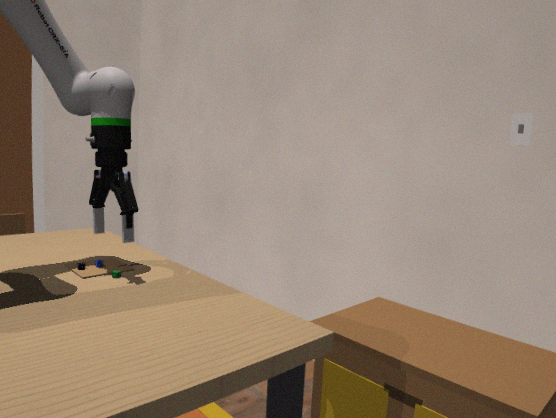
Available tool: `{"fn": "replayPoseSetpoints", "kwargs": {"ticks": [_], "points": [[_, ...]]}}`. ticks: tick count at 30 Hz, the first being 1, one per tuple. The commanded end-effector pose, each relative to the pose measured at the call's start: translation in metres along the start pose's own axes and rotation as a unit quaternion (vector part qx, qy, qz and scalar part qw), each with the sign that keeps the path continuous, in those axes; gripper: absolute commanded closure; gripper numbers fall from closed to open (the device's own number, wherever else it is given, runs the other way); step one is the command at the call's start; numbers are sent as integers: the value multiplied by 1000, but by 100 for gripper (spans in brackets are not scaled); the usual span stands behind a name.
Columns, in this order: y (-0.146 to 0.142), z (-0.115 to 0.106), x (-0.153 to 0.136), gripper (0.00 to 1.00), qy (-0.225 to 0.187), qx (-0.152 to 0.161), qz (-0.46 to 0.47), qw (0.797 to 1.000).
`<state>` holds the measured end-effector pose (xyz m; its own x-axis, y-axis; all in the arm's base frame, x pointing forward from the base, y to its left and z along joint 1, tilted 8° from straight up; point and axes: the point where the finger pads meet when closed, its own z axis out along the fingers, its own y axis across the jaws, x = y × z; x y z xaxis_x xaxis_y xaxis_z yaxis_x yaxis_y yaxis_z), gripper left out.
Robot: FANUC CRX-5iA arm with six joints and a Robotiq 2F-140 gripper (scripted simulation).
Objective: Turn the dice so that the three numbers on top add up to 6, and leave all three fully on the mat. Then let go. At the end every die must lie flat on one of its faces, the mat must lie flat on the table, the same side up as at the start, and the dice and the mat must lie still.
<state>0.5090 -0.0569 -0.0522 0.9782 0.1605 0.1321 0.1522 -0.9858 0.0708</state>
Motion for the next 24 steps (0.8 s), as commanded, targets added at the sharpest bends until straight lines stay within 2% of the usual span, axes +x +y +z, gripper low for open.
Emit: {"fn": "replayPoseSetpoints", "kwargs": {"ticks": [1, 7, 16, 17, 24], "points": [[4, 1, -1, 0, -1, 11, -75, 997], [9, 2, -2, 0, 0, 11, -149, 989], [10, 2, -2, 0, 0, 11, -165, 986], [10, 2, -2, 81, 0, 11, -165, 986], [10, 2, -2, 81, 0, 11, -165, 986]]}}
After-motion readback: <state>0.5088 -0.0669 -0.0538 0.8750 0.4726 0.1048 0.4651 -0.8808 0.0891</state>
